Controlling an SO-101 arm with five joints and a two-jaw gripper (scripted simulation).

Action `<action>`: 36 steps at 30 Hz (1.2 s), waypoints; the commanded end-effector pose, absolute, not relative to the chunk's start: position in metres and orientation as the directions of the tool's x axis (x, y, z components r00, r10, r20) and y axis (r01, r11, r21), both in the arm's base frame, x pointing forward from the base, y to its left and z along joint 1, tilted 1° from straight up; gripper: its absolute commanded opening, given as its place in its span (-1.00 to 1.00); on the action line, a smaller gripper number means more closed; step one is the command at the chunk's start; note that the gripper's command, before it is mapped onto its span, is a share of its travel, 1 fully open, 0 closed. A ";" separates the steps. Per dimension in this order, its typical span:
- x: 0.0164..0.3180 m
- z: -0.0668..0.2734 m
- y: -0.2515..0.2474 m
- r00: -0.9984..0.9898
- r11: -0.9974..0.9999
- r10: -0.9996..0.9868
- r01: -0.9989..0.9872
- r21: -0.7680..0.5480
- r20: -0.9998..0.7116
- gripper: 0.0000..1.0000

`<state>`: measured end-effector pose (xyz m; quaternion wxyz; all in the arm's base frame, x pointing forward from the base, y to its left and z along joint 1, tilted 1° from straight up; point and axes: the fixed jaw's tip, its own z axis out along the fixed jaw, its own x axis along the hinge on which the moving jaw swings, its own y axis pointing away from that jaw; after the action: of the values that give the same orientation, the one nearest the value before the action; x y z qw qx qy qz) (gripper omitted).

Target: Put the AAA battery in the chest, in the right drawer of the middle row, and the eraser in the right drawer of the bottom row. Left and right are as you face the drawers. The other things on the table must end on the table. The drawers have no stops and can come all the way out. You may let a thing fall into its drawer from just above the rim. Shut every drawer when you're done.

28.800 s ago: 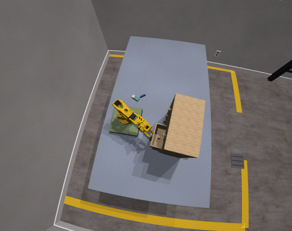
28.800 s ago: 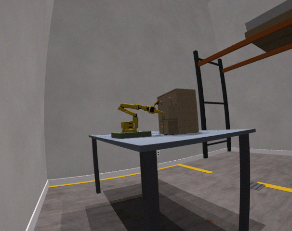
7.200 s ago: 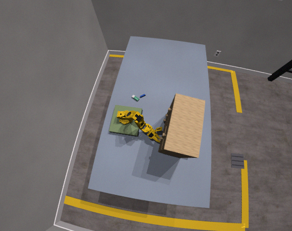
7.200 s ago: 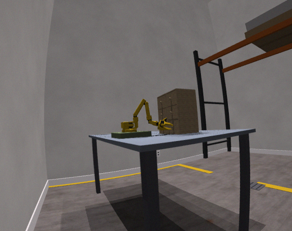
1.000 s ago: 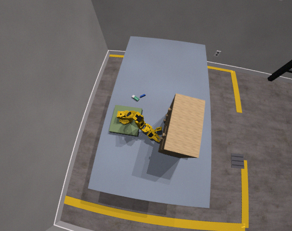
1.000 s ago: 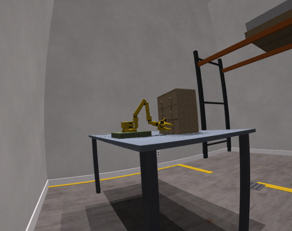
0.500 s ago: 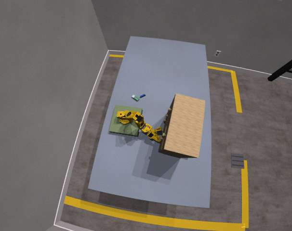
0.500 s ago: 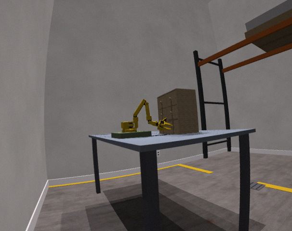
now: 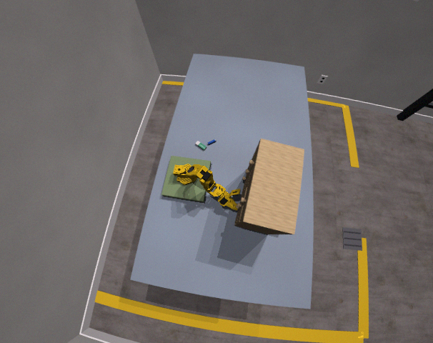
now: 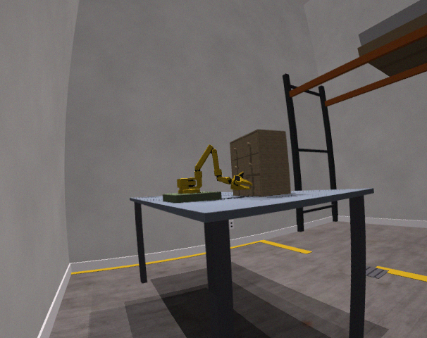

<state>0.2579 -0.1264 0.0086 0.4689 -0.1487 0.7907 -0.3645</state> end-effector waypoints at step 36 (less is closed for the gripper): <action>0.250 0.007 -0.121 -0.536 0.702 -0.572 0.071 -0.708 -0.621 -1.00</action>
<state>0.2553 -0.1258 0.0089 0.4651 -0.1484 0.7940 -0.3622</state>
